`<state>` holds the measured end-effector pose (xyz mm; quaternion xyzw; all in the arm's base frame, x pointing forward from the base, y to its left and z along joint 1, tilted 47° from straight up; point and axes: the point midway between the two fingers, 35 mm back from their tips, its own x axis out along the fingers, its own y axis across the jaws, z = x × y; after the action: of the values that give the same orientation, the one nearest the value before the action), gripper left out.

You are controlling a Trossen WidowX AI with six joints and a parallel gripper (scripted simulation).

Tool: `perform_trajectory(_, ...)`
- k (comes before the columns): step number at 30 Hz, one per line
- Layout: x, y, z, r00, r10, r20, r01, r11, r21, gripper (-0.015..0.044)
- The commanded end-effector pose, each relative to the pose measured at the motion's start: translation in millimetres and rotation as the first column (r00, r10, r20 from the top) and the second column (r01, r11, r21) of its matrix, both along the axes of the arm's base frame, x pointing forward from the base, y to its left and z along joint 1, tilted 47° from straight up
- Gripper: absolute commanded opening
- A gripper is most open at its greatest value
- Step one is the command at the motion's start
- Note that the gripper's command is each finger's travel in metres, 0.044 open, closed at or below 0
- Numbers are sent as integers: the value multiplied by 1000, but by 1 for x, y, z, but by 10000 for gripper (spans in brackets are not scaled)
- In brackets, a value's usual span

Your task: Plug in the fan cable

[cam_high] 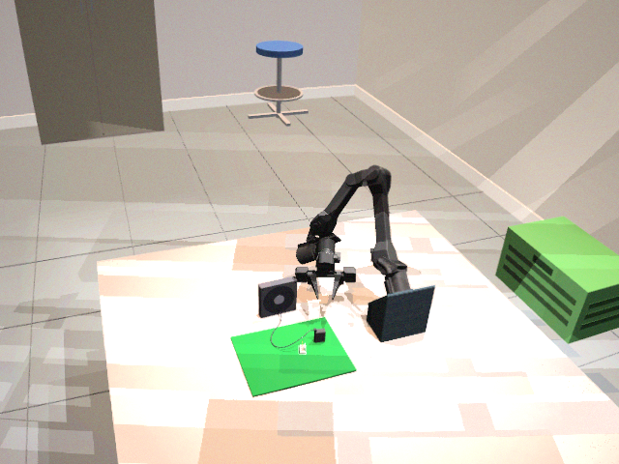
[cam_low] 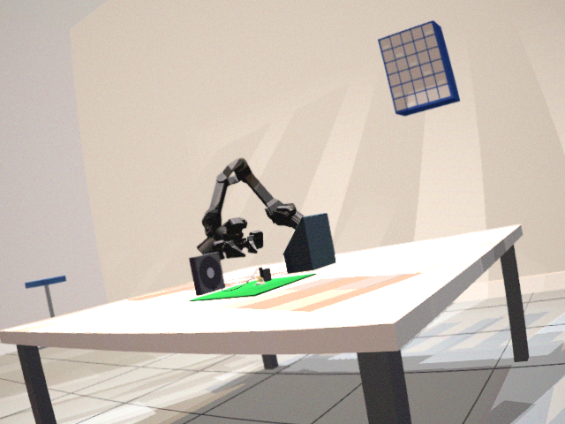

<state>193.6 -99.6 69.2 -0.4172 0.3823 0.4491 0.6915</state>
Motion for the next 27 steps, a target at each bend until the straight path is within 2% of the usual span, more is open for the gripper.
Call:
perform_trajectory(1,-2,8,-11,994,3,-108,-6,1000,-29,205)
perform_trajectory(15,-10,20,-30,930,-111,-351,18,966,-259,205)
perform_trajectory(27,-11,23,-33,888,-257,-382,24,854,-520,205)
